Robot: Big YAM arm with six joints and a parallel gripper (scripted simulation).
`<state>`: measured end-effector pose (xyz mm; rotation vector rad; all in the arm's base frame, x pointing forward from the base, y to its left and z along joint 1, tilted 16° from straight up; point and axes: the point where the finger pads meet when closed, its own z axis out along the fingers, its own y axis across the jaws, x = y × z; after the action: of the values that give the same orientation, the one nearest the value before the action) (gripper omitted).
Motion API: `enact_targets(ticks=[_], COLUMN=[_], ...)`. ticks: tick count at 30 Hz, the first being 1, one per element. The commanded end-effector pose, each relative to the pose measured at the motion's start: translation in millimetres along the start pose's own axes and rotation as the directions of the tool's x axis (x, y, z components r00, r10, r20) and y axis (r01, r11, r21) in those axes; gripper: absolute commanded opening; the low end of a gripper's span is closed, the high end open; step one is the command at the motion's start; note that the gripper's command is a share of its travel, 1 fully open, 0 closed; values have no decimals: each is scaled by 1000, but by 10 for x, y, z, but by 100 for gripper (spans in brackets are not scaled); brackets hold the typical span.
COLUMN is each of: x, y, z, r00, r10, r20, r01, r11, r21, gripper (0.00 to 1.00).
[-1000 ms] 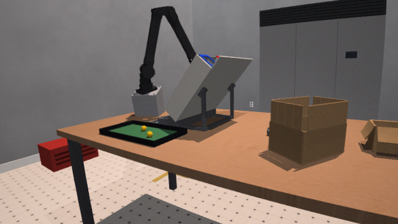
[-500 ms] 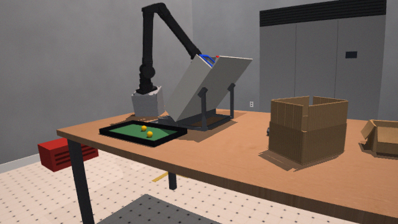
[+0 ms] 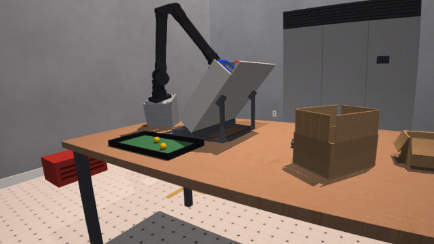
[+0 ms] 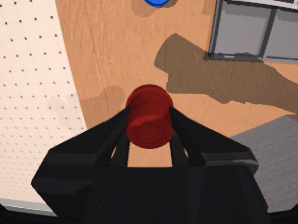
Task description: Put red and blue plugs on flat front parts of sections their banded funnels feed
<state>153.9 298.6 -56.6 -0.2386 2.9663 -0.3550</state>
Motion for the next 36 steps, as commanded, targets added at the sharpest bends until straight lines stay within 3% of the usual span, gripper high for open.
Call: enact_targets(ticks=[1, 15, 24, 26, 27, 32, 33, 36], x=[-31, -37, -482, -492, -518, -472, -425, -415], y=[126, 125, 159, 159, 212, 250, 201, 138], z=[-141, -134, 222, 233, 93, 77, 159, 192], r00=[1000, 1000, 1000, 1000, 999, 999, 999, 1000], r10=[1, 0, 10, 10, 9, -7, -11, -6], r20=[16, 15, 19, 18, 40, 44, 30, 23], r01=[0, 0, -10, -10, -6, 9, 13, 7], r11=[1000, 1000, 999, 999, 998, 998, 999, 999], r21=[-27, -26, -31, -32, -62, -64, -44, -35], gripper=[0, 0, 0, 0, 0, 0, 0, 0])
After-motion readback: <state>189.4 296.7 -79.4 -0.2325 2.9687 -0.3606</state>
